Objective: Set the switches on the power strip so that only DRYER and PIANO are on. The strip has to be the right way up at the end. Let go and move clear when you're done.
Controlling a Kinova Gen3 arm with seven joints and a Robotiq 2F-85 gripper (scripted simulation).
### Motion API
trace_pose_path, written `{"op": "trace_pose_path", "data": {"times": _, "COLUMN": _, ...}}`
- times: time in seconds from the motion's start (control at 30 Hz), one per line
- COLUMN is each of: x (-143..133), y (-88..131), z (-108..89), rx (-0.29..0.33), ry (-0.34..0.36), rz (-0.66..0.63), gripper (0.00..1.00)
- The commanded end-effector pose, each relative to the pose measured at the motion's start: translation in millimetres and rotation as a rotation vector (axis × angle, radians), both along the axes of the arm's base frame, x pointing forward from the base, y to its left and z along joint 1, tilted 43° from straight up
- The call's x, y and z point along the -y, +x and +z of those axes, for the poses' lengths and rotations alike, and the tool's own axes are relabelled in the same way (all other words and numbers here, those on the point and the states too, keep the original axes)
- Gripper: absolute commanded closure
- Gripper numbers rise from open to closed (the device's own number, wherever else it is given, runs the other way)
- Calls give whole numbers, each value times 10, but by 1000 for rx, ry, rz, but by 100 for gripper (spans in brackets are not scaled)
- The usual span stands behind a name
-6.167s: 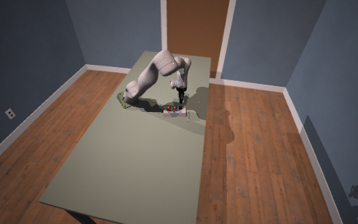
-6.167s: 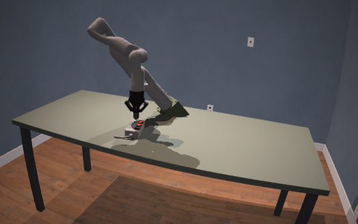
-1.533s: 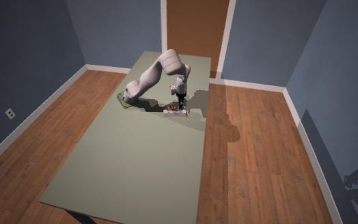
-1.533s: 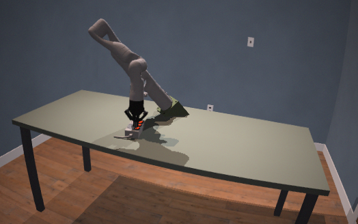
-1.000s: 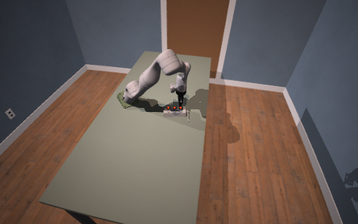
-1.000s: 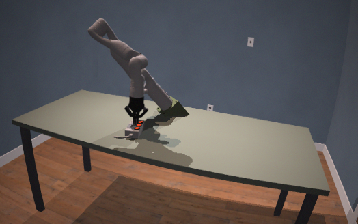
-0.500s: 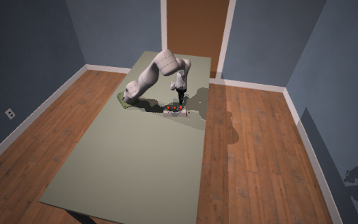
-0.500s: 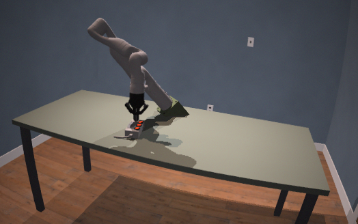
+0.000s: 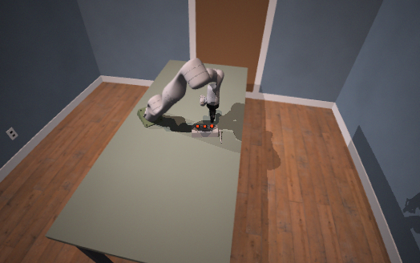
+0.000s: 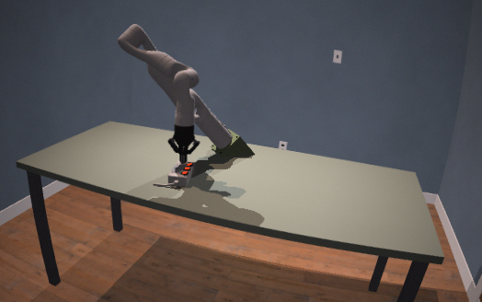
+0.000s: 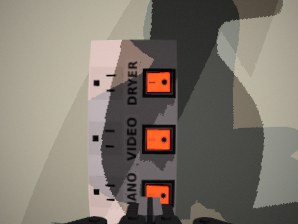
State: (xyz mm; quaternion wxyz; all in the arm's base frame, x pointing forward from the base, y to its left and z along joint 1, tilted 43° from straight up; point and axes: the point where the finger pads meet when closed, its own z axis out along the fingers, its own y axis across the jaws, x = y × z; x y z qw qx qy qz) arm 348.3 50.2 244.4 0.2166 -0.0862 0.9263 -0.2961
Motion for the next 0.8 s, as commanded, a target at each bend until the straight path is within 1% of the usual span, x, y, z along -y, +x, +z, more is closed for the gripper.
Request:
{"op": "trace_pose_path", "data": {"times": 0.0, "x": -13, "y": -36, "z": -10, "rx": 0, "ry": 1, "rz": 1, "gripper": 100}}
{"op": "trace_pose_path", "data": {"times": 0.13, "x": -50, "y": -379, "z": -109, "rx": -1, "ry": 2, "rz": 1, "gripper": 100}}
{"op": "trace_pose_path", "data": {"times": 0.2, "x": -48, "y": -470, "z": -131, "rx": 0, "ry": 0, "rz": 1, "gripper": 100}}
{"op": "trace_pose_path", "data": {"times": 0.77, "x": -48, "y": -475, "z": -133, "rx": 0, "ry": 0, "rz": 1, "gripper": 100}}
